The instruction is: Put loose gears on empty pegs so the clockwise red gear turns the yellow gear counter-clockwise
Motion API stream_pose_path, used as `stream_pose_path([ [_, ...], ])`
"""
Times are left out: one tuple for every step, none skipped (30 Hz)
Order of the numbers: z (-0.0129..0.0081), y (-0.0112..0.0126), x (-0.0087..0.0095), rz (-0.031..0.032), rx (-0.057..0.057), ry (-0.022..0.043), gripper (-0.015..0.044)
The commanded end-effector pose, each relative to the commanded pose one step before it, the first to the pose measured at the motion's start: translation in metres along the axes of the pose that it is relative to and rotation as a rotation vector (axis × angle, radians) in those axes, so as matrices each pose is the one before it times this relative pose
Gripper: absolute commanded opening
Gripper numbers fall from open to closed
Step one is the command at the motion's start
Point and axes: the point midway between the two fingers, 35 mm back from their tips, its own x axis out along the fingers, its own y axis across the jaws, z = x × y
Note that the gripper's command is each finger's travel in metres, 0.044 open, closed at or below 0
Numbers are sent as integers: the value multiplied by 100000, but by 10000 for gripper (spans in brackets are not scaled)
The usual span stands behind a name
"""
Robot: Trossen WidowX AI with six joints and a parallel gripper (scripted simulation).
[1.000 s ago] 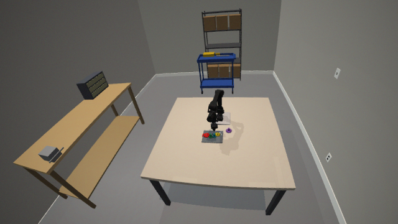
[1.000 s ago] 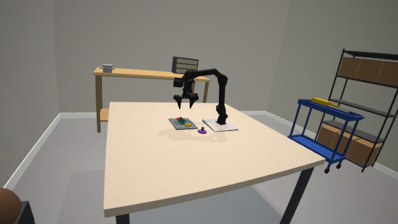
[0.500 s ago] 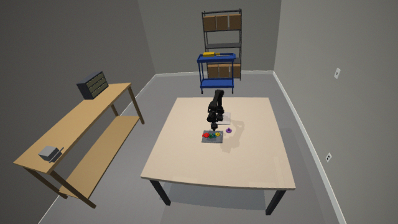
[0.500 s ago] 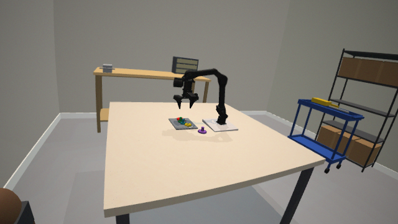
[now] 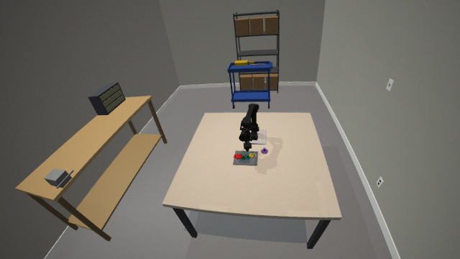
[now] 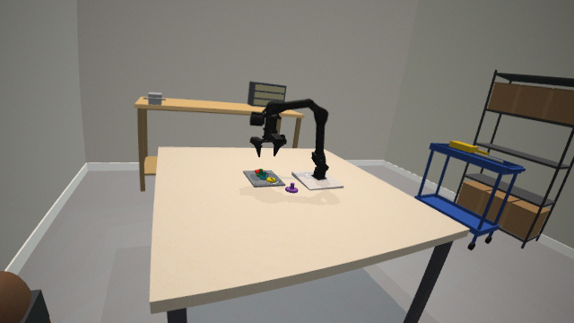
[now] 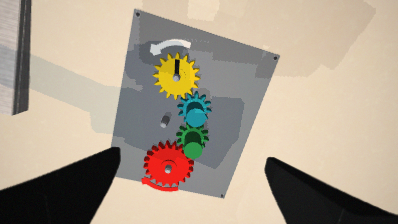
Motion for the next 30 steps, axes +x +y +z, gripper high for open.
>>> stream_pose_path([
  [996,-221,-178,38,-547,50,440],
  [1269,-272,-221,-228,-180,106,440],
  [1534,-258,-270,-299,-214,90,440],
  [1538,-182,-274,-323,-212,47,440],
  [1531,-120,-255,-253,-156,-22,440],
  [1516,-70,-218,-105,-61,-93,440],
  [1512,5,-222,-113,-59,-116,440],
  [1488,40,-164,127,80,-166,440],
  [1483,114,-167,125,80,-166,440],
  [1472,188,-170,124,81,-167,440],
  [1457,260,-173,124,81,-169,440],
  [1439,332,-176,123,81,-170,440],
  [1417,402,-179,124,82,-173,440],
  [1391,471,-182,124,82,-175,440],
  [1362,538,-184,126,83,-178,440],
  [1329,604,-187,128,83,-181,440],
  [1295,668,-190,131,83,-185,440],
  [1256,729,-193,134,84,-188,440],
  [1214,789,-195,138,85,-192,440],
  [1169,845,-198,143,85,-195,440],
  [918,729,-163,120,70,-162,440],
  [535,454,-98,74,42,-98,440],
  [176,154,-33,25,14,-33,440],
  [0,0,0,0,0,0,440],
  [0,0,0,0,0,0,440],
  [0,0,0,0,0,0,440],
  [0,0,0,0,0,0,440],
  [0,0,0,0,0,0,440],
  [0,0,0,0,0,0,440],
  [0,0,0,0,0,0,440],
])
